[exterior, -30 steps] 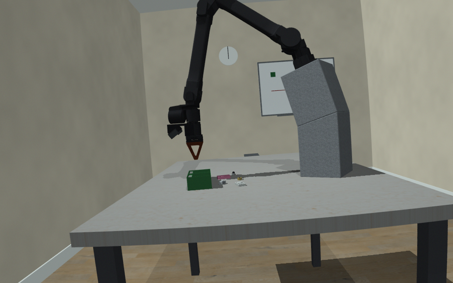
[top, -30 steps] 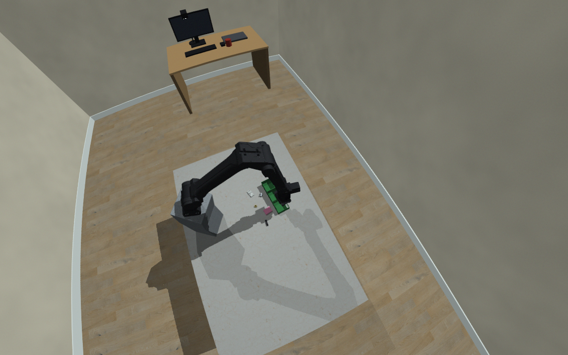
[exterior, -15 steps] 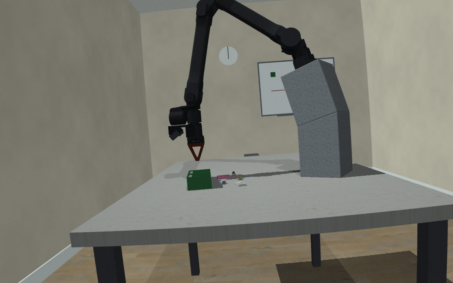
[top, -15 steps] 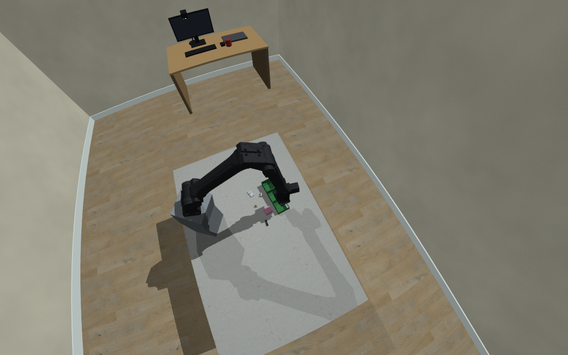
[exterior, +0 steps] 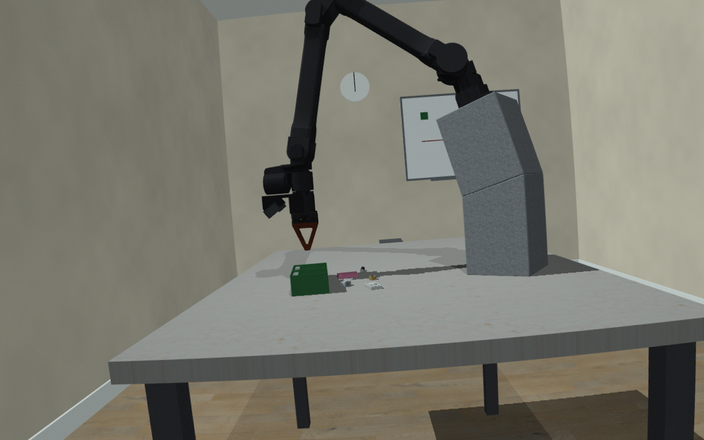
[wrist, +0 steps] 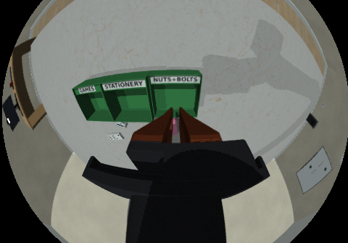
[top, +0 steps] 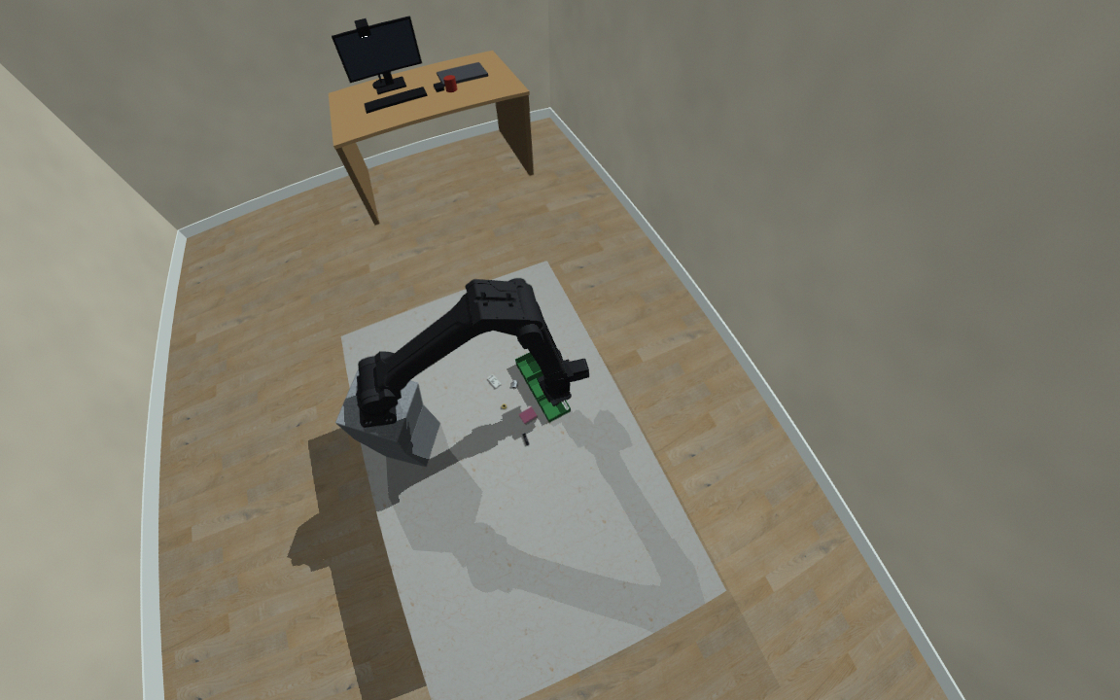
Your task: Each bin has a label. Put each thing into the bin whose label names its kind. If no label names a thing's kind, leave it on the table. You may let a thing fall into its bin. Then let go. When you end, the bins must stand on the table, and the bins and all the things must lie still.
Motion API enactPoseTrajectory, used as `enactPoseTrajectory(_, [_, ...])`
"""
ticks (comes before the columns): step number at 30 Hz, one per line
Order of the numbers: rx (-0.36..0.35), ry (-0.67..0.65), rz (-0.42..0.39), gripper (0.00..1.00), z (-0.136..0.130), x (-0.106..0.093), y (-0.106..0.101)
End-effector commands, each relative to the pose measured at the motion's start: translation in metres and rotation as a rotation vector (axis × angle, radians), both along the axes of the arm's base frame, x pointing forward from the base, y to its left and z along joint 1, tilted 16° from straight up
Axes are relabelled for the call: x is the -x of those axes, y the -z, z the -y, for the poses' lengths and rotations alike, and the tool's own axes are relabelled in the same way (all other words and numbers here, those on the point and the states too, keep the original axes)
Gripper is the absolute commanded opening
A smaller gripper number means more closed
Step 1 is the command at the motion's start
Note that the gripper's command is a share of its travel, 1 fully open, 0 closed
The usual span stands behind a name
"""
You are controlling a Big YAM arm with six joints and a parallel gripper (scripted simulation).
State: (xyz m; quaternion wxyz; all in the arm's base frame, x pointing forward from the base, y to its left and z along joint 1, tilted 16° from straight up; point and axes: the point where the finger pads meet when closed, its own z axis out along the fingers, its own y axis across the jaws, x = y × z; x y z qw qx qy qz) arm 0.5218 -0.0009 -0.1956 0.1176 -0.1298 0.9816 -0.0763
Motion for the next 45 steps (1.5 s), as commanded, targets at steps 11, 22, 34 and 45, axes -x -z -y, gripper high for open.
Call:
enactPoseTrajectory(11, [-0.005,-0.010,-0.001,0.08,-0.063,0.022,0.017])
enactPoseTrajectory(22, [-0.007,0.016,0.003,0.08,-0.074,0.027,0.021])
enactPoseTrajectory(34, [-0.009,0.000,0.015,0.08,-0.073,0.014,0.034])
enactPoseTrajectory(45, [-0.008,-0.006,0.013,0.08,-0.070,0.009,0.058])
